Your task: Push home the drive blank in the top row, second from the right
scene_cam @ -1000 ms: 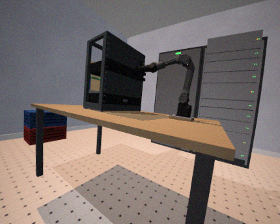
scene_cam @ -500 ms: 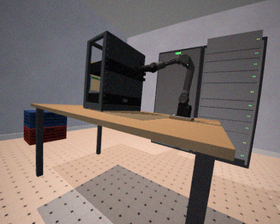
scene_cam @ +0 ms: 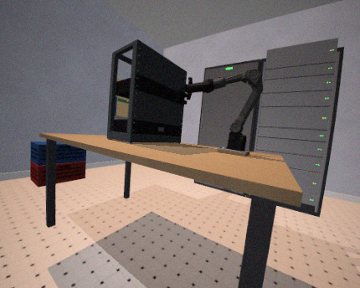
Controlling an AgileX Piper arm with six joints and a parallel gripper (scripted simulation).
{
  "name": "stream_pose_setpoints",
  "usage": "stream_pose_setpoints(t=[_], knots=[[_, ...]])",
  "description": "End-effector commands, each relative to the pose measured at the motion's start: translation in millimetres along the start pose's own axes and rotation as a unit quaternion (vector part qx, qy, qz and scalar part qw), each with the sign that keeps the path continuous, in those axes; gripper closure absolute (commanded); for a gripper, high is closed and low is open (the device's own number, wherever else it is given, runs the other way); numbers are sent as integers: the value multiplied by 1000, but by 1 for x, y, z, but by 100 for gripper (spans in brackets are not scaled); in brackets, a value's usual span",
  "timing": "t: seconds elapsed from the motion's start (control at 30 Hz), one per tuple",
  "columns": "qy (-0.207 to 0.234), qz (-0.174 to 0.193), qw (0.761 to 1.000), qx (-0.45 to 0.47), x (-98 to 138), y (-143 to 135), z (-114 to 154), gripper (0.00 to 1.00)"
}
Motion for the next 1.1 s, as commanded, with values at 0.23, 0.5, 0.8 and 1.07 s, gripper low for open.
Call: stream_pose_setpoints(t=[0.23,0.5,0.8,1.07], knots=[[-2,3,1000,0,24,0,1,100],[-2,3,1000,0,26,0,1,100],[-2,3,1000,0,37,1,1,100],[-2,3,1000,0,57,2,1,100]])
Point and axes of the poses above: the point where the finger pads meet when closed, its own x axis back along the fingers, its own y axis across the jaws, z = x × y, the point moved 4 cm from there along x, back along the fingers, and after that the axes turned 12 degrees about x, right-handed, at the moved point
